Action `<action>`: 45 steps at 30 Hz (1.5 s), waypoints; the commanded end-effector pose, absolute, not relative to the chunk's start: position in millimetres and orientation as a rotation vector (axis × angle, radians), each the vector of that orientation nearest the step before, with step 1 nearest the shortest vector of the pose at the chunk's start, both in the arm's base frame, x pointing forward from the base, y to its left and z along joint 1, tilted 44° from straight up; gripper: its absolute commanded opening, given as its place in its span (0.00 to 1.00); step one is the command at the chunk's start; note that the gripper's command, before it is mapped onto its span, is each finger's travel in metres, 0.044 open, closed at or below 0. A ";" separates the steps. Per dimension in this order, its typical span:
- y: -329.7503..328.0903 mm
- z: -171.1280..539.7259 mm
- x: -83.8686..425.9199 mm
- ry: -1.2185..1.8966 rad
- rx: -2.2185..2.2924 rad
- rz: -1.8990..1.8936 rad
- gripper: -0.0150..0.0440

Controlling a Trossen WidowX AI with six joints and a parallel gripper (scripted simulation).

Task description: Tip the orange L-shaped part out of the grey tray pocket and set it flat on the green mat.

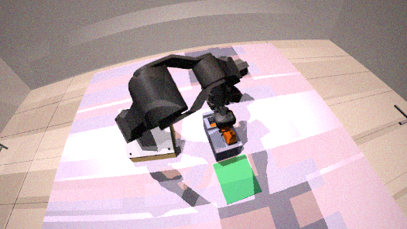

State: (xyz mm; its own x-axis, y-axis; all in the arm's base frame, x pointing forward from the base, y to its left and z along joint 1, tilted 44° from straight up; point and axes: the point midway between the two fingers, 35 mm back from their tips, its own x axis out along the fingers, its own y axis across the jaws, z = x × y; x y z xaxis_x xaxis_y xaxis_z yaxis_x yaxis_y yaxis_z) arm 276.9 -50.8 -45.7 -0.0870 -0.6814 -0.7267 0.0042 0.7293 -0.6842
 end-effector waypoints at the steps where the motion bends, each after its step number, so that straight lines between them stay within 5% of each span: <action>1: -57.9 -52.5 272.4 1.580 -0.579 -0.626 0.56; 45: -9.6 -13.0 282.5 1.580 -0.575 -0.621 0.56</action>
State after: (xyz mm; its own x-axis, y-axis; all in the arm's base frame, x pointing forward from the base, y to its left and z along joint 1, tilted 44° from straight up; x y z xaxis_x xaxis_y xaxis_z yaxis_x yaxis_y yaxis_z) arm 272.2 -32.3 -39.7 -0.1158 -0.6892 -0.7153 -0.0225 0.7217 -0.6918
